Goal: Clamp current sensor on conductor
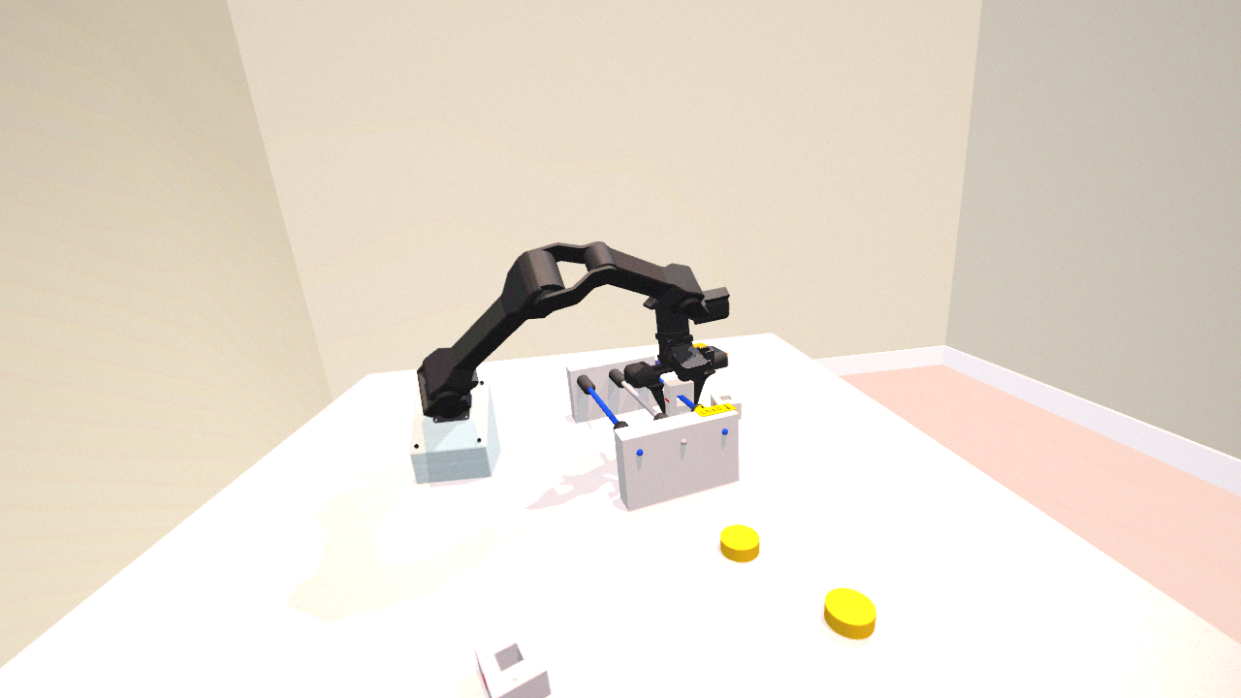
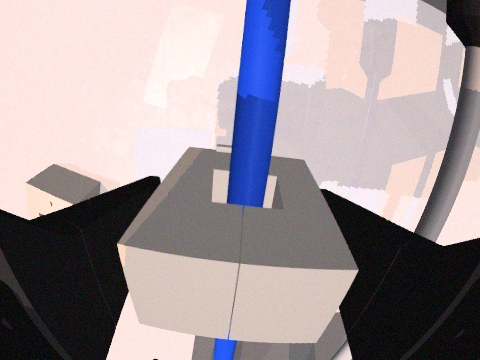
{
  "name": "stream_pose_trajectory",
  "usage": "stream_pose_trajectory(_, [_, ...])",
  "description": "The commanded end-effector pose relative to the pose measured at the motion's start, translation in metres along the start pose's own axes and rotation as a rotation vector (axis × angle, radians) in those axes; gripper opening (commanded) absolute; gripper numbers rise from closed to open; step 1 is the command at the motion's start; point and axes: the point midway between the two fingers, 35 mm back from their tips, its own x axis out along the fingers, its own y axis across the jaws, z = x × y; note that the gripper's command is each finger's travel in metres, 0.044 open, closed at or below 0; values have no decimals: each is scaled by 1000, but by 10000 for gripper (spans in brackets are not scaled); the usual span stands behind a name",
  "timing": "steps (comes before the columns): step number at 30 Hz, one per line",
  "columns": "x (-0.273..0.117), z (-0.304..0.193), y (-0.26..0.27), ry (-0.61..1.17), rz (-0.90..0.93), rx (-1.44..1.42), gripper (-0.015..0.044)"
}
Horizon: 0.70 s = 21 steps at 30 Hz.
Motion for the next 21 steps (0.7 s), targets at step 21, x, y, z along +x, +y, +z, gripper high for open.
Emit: stream_pose_trajectory(21, [-102,1,-25,-1,225,0,440])
